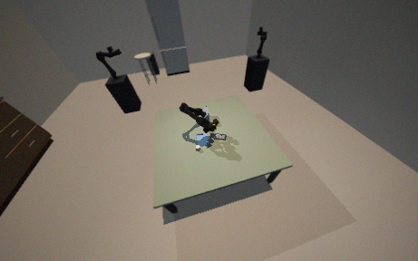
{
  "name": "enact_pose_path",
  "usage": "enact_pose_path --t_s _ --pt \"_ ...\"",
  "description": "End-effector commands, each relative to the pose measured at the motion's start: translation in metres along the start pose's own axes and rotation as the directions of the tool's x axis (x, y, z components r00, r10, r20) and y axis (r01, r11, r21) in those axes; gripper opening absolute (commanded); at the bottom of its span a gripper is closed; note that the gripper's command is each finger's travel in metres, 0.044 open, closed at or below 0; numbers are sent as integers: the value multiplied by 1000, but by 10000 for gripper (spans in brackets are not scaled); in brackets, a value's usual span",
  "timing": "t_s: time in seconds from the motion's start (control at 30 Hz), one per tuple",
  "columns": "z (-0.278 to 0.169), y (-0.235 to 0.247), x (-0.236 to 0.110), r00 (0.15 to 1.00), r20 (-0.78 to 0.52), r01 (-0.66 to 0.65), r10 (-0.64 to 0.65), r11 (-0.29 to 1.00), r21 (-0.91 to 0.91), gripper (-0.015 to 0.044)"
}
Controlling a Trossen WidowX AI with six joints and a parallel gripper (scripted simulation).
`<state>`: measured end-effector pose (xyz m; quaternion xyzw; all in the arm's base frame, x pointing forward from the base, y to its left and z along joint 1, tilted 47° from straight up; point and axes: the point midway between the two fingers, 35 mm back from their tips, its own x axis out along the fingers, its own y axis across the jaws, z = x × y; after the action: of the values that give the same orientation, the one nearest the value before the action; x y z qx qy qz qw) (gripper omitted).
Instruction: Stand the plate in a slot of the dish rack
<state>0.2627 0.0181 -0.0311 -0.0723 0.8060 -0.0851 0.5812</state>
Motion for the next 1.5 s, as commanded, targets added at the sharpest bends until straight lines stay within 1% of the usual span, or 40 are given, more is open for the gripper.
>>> enact_pose_path --t_s 0.0,0.43,0.77,1.1,1.27,1.47 --pt "-2 -3 8 997 1 -80 80 993 -84 0" --pt "1 -12 24 955 61 -254 289 910 -328 0" --pt "3 -20 31 893 140 -302 428 800 -518 0" --pt "5 -29 36 808 241 -249 538 683 -687 0" --pt "5 -34 36 758 297 -185 580 628 -756 0" --pt "5 -41 37 693 367 -77 620 571 -817 0"
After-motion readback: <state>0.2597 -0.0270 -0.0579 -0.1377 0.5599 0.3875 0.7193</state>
